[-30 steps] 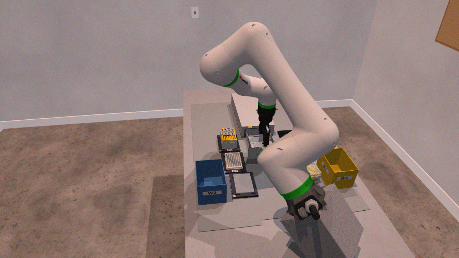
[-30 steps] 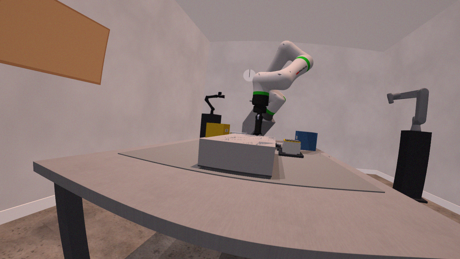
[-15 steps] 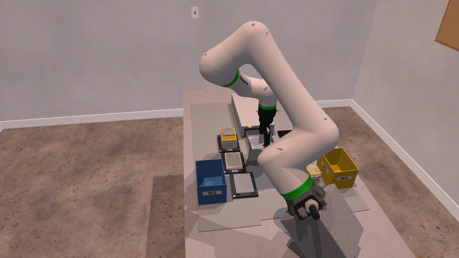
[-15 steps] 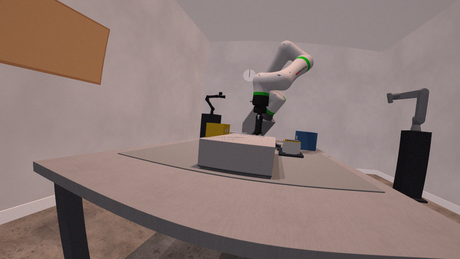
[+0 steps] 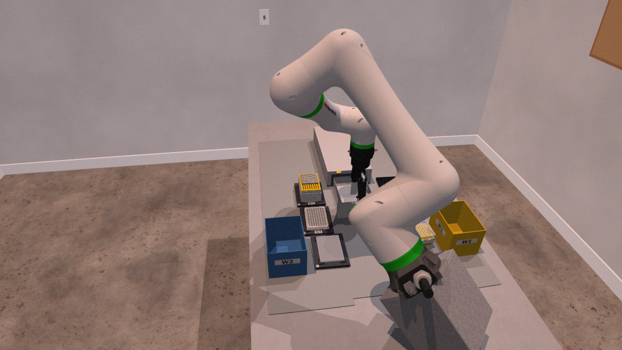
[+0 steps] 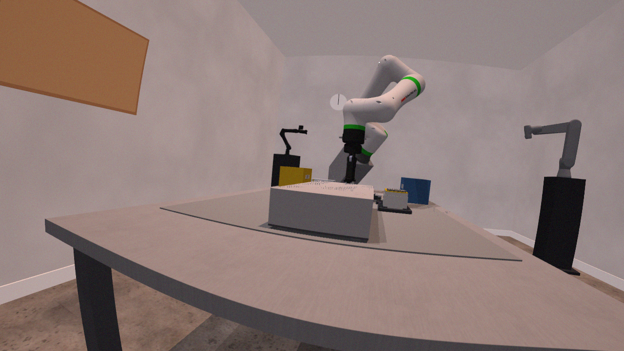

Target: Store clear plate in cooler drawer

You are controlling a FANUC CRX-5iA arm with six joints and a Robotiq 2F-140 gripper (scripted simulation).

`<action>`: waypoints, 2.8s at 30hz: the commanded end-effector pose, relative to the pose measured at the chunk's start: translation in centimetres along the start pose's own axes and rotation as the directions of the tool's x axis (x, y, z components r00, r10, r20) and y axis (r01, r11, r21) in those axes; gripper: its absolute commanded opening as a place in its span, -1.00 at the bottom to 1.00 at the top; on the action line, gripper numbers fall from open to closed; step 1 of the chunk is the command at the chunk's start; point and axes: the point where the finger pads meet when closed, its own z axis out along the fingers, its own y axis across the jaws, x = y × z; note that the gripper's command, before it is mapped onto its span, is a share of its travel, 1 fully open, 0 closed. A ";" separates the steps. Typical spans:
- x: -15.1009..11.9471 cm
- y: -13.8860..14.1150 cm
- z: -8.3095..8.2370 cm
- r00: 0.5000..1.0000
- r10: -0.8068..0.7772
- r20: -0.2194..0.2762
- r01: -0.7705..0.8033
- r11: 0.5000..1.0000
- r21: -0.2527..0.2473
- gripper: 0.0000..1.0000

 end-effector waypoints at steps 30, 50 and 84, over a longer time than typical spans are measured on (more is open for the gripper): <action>0.0 0.0 -2.7 1.000 0.000 0.000 0.000 1.000 0.000 0.33; 0.0 0.0 -5.1 1.000 0.000 0.000 0.000 1.000 0.000 0.33; 0.0 0.0 -9.1 1.000 0.000 0.000 0.000 1.000 0.000 0.33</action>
